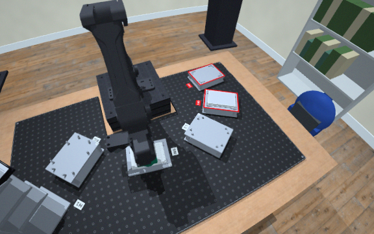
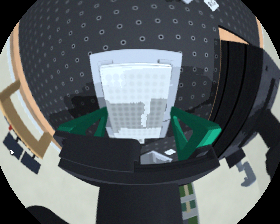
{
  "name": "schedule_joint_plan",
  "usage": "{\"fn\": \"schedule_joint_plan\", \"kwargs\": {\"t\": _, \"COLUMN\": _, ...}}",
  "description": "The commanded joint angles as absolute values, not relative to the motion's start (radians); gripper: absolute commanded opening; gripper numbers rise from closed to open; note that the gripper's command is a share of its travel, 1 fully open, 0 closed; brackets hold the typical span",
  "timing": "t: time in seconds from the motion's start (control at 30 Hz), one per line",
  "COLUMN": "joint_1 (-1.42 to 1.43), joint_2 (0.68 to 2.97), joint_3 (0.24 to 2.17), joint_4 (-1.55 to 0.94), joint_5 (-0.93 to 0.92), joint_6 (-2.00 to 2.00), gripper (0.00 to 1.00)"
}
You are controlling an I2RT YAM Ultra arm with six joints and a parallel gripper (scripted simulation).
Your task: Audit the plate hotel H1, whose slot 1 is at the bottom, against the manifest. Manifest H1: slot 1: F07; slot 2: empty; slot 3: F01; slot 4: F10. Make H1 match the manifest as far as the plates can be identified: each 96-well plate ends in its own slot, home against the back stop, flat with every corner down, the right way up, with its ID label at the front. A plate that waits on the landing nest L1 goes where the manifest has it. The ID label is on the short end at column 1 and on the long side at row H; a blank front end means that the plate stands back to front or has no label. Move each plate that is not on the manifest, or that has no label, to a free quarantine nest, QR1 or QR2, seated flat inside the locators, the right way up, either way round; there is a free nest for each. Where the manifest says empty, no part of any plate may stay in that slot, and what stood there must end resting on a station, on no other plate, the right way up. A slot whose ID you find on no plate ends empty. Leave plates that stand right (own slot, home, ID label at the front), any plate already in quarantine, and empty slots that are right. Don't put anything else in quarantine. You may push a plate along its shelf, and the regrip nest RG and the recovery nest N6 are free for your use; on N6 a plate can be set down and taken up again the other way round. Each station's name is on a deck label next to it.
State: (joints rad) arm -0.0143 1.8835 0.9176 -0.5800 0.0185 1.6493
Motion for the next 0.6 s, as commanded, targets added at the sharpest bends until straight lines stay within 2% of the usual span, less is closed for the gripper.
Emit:
{"fn": "schedule_joint_plan", "kwargs": {"t": 0.0, "joint_1": -0.015, "joint_2": 1.885, "joint_3": 0.919, "joint_4": -0.556, "joint_5": 0.019, "joint_6": 1.649, "gripper": 1.0}}
{"fn": "schedule_joint_plan", "kwargs": {"t": 0.37, "joint_1": -0.015, "joint_2": 1.906, "joint_3": 0.911, "joint_4": -0.527, "joint_5": 0.019, "joint_6": 1.648, "gripper": 1.0}}
{"fn": "schedule_joint_plan", "kwargs": {"t": 0.4, "joint_1": -0.015, "joint_2": 1.906, "joint_3": 0.911, "joint_4": -0.527, "joint_5": 0.019, "joint_6": 1.648, "gripper": 0.86}}
{"fn": "schedule_joint_plan", "kwargs": {"t": 0.57, "joint_1": -0.015, "joint_2": 1.906, "joint_3": 0.91, "joint_4": -0.526, "joint_5": 0.019, "joint_6": 1.648, "gripper": 0.86}}
